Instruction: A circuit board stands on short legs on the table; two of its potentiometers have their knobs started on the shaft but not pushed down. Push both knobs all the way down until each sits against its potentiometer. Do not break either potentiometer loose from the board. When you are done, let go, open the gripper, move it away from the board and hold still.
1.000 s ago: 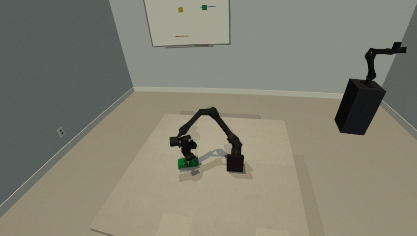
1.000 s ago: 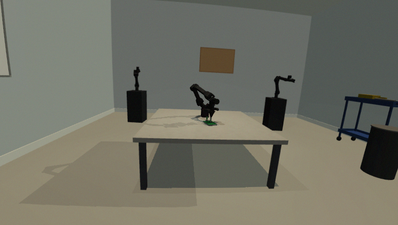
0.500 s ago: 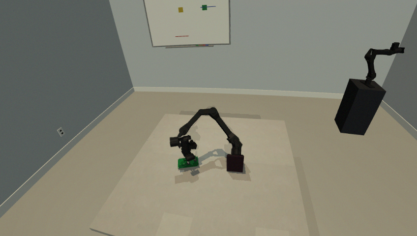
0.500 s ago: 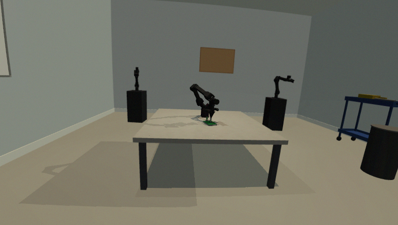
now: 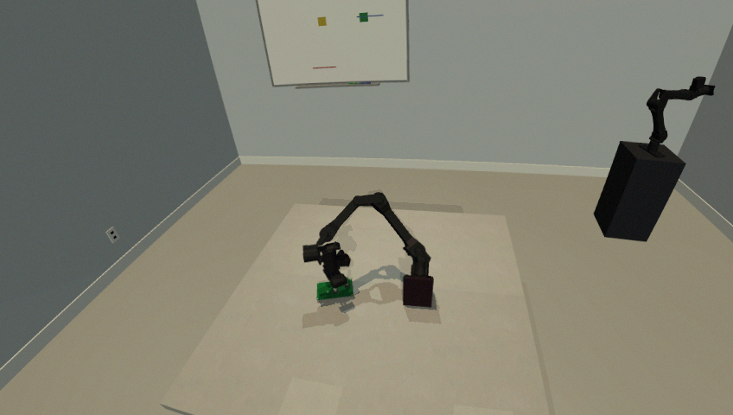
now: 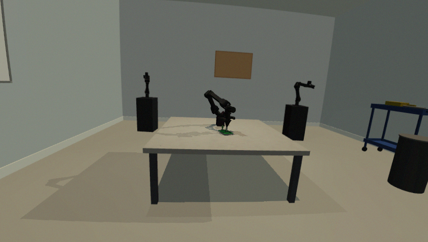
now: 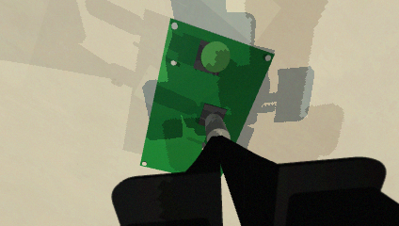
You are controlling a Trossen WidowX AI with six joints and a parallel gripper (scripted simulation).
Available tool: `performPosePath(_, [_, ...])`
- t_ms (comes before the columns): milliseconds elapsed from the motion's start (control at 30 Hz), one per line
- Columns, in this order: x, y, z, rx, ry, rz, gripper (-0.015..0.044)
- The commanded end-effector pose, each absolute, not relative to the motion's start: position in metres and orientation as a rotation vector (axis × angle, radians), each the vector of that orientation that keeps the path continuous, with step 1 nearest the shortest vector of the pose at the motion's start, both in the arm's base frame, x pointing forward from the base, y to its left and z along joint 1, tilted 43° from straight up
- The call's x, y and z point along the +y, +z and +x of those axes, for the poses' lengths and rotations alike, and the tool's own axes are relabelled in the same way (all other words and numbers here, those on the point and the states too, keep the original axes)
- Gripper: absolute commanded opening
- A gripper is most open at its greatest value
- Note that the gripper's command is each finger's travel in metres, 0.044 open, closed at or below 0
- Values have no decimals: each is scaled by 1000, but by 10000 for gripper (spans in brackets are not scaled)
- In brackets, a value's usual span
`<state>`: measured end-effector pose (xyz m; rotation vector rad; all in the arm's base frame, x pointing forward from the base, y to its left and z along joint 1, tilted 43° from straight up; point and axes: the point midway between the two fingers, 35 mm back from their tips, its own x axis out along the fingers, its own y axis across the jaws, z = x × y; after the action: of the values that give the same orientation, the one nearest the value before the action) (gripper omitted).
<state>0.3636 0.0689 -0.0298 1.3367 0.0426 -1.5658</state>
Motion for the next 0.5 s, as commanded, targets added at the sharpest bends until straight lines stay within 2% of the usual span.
performPosePath(0, [57, -41, 366, 24, -1588, 1328, 0])
performPosePath(467, [56, -42, 366, 24, -1588, 1328, 0])
